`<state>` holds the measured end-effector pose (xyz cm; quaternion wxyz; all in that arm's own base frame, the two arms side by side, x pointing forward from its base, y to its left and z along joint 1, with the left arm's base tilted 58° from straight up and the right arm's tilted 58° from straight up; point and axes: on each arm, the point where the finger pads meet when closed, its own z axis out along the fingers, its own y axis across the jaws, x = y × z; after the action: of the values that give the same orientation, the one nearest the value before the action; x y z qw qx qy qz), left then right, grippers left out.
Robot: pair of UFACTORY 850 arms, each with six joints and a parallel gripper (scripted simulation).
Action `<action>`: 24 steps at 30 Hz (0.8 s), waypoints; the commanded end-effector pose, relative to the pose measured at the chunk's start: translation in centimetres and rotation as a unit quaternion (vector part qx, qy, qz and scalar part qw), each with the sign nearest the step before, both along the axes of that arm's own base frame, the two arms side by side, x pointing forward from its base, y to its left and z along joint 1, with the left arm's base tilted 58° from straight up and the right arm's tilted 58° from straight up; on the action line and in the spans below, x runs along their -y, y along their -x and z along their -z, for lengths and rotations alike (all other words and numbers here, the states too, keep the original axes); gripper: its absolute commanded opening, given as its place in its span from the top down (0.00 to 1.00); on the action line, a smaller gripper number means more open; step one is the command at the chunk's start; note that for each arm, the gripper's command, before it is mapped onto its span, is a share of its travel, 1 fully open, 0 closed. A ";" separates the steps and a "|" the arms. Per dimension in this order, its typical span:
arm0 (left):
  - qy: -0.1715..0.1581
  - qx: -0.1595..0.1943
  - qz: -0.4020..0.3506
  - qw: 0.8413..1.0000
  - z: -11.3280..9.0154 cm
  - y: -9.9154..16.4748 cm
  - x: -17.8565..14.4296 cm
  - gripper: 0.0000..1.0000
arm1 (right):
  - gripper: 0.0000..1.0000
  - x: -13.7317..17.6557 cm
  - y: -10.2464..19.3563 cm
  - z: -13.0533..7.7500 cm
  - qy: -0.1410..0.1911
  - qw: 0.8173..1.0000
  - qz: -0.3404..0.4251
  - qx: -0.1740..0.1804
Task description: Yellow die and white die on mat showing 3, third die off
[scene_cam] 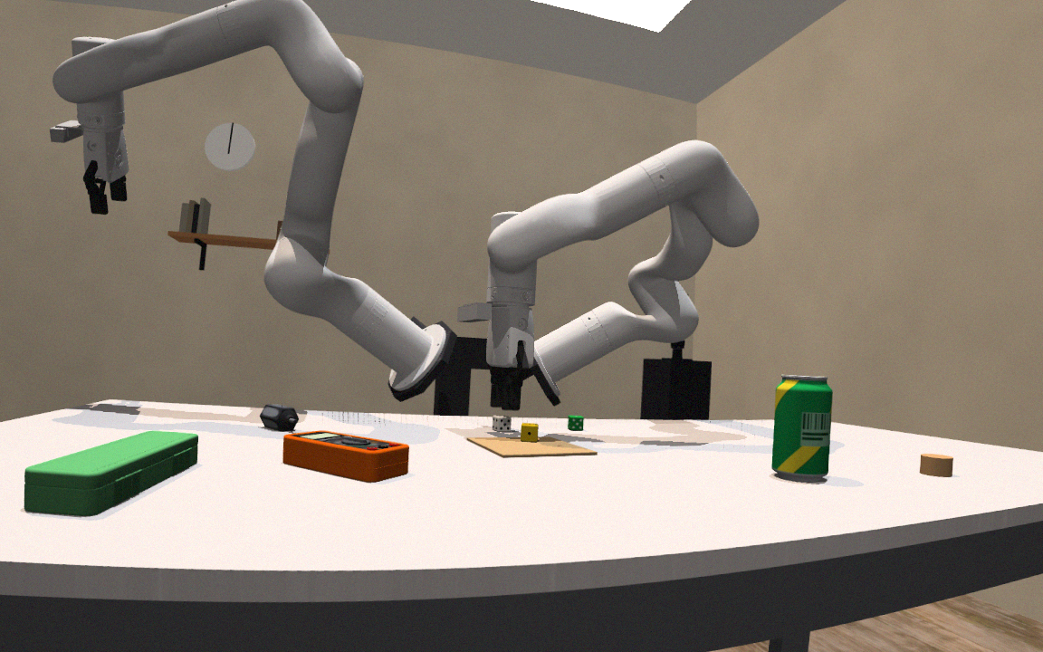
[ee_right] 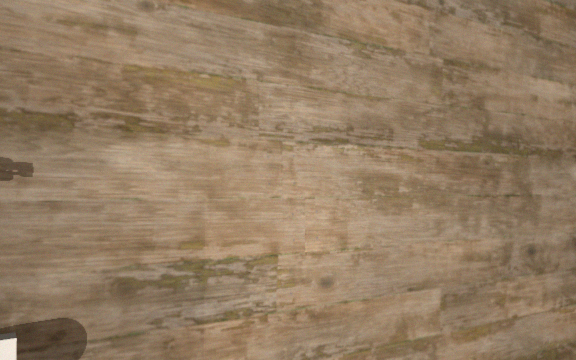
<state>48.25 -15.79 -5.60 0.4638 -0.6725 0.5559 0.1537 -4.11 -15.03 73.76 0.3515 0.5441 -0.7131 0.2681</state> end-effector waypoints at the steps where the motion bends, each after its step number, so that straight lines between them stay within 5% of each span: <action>1: 0.000 0.001 0.000 1.000 0.2 -0.2 -0.2 0.57 | 0.00 0.0 0.0 -0.1 0.001 1.000 0.000 0.000; 24: 0.000 0.000 0.000 1.000 0.4 -0.3 -0.5 0.57 | 0.00 0.0 0.0 -0.1 0.001 1.000 0.000 0.000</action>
<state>48.48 -15.23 -5.98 0.4638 -0.6725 0.5559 0.1536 -4.11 -15.03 73.76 0.3515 0.5441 -0.7131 0.2681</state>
